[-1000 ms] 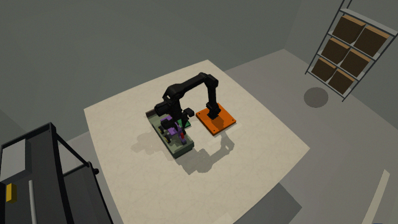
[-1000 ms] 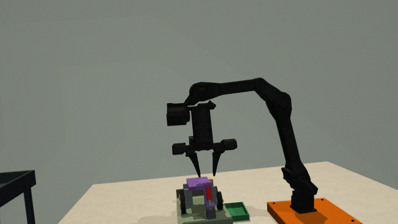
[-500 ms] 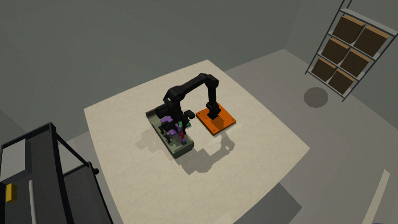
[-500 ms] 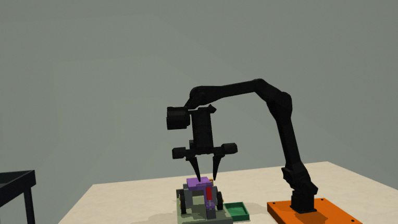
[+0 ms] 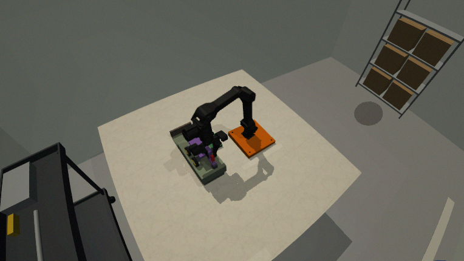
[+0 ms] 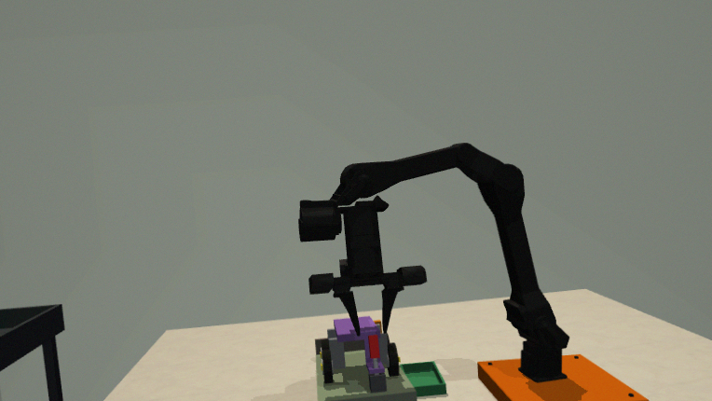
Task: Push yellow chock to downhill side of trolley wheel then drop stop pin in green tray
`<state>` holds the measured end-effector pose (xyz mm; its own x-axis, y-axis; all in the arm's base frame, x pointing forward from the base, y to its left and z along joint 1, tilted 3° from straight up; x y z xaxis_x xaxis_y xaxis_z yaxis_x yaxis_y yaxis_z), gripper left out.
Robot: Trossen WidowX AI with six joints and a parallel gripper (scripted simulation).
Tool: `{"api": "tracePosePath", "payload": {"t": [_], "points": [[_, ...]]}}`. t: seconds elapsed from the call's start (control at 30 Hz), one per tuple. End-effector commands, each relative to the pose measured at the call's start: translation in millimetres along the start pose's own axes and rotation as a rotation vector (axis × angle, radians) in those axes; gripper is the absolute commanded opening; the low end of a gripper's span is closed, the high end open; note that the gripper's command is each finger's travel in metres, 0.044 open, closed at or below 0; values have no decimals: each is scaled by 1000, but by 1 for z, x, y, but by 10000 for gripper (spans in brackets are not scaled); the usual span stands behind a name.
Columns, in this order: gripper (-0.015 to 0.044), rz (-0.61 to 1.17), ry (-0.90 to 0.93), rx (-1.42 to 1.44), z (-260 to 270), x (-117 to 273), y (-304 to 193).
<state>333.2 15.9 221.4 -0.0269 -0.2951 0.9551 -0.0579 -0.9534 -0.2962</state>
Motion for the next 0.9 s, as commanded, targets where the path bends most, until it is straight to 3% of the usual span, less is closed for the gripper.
{"api": "tracePosePath", "payload": {"t": [0.0,0.87], "points": [[190,6,-4,-6,0,-5,0],[190,7,-4,-6,-1,-41,-1]]}}
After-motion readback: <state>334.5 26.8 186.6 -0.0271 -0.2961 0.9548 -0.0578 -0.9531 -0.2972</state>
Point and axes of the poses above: the point midway between the two fingers, 35 mm back from their tips, its own x axis back along the fingers, its own z axis across the jaws, y = z × x, the point moved 6 cm from there along x, back along the fingers, and after that the axes turned 4 degrees about x, right-handed, at the moved point
